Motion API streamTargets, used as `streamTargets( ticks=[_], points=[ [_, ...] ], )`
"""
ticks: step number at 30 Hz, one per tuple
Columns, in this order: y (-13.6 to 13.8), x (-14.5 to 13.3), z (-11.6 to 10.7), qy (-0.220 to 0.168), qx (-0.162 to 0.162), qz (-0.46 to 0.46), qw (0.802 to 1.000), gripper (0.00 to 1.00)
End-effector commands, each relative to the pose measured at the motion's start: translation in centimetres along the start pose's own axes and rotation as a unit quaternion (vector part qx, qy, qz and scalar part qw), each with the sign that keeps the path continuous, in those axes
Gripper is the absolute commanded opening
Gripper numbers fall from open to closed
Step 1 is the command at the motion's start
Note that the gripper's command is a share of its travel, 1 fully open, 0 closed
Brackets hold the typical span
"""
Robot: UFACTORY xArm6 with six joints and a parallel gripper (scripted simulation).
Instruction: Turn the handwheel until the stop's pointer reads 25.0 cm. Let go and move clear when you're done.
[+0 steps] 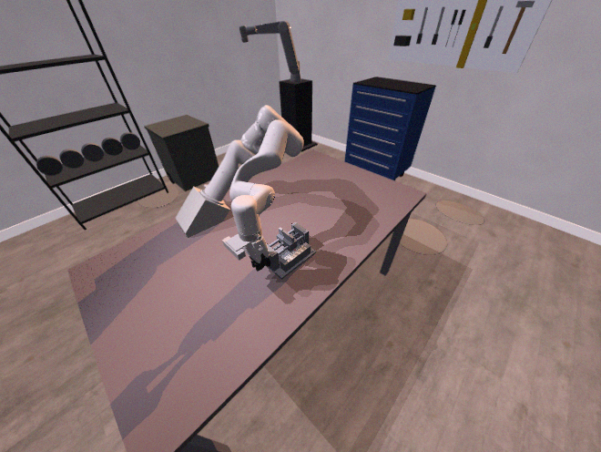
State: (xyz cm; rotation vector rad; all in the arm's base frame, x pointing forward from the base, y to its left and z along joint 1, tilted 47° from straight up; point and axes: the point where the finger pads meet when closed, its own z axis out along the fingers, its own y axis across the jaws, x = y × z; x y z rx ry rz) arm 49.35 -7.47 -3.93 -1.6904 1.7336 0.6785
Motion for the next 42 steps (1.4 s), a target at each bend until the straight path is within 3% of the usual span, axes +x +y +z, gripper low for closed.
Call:
streamTargets(
  ticks=[1,42],
  points=[
    [0.5,0.0,-0.6,0.0,0.0,0.0,1.0,0.06],
    [3.3,0.0,-1.1,0.0,0.0,0.0,1.0,0.06]
  ],
)
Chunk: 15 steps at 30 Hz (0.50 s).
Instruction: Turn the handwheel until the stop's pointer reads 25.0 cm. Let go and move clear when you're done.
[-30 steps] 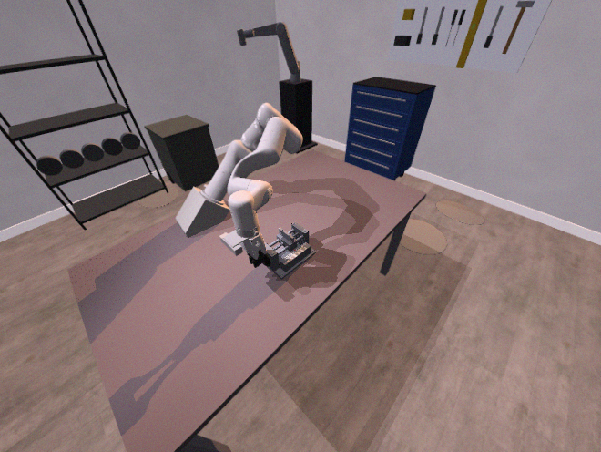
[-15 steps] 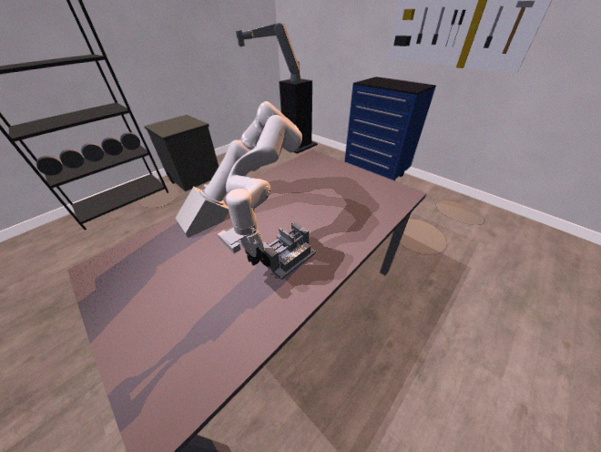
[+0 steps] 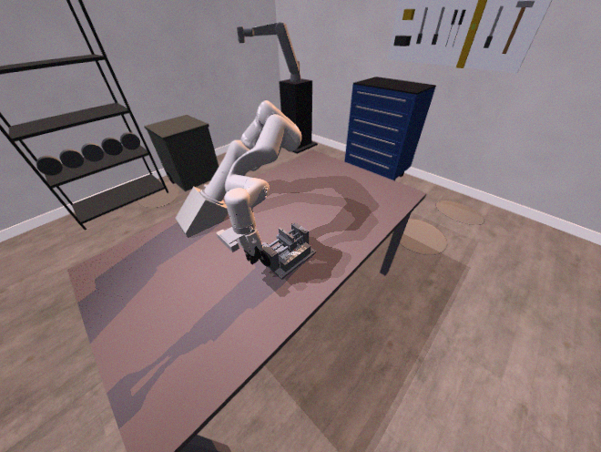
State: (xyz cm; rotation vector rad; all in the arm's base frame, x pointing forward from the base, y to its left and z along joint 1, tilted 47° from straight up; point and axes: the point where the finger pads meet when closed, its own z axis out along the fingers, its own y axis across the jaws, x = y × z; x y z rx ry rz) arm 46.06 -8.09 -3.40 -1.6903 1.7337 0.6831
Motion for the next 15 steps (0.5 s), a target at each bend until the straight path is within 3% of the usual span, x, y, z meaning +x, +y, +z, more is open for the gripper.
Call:
streamTargets(
  ticks=[1,15],
  points=[
    [0.14,0.02,-0.07,0.001,0.002,-0.001,1.0,0.06],
    [0.58,0.02,0.15,0.001,0.002,-0.001,1.0,0.06]
  ],
)
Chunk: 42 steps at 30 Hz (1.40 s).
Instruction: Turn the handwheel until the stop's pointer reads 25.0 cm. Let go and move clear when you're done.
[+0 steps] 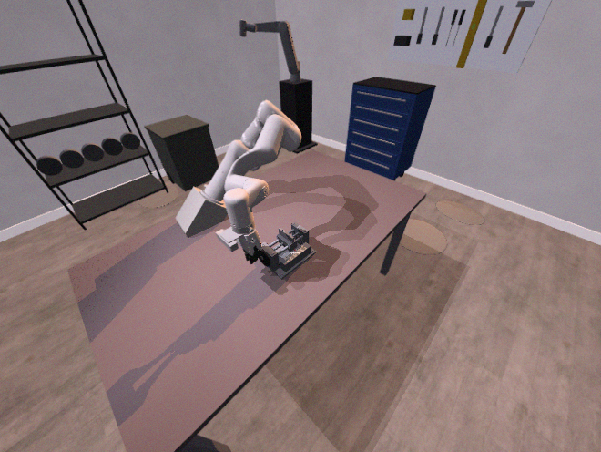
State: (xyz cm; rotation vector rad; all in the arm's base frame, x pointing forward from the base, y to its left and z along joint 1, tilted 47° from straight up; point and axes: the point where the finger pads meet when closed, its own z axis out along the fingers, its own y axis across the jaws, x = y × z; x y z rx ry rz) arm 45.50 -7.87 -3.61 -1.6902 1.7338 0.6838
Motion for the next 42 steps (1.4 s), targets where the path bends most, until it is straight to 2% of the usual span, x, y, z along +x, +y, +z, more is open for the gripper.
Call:
streamTargets(
  ticks=[1,42],
  points=[
    [0.03,0.02,-0.09,0.001,0.002,-0.001,1.0,0.06],
    [0.41,0.03,0.19,0.001,0.002,-0.001,1.0,0.06]
  ],
)
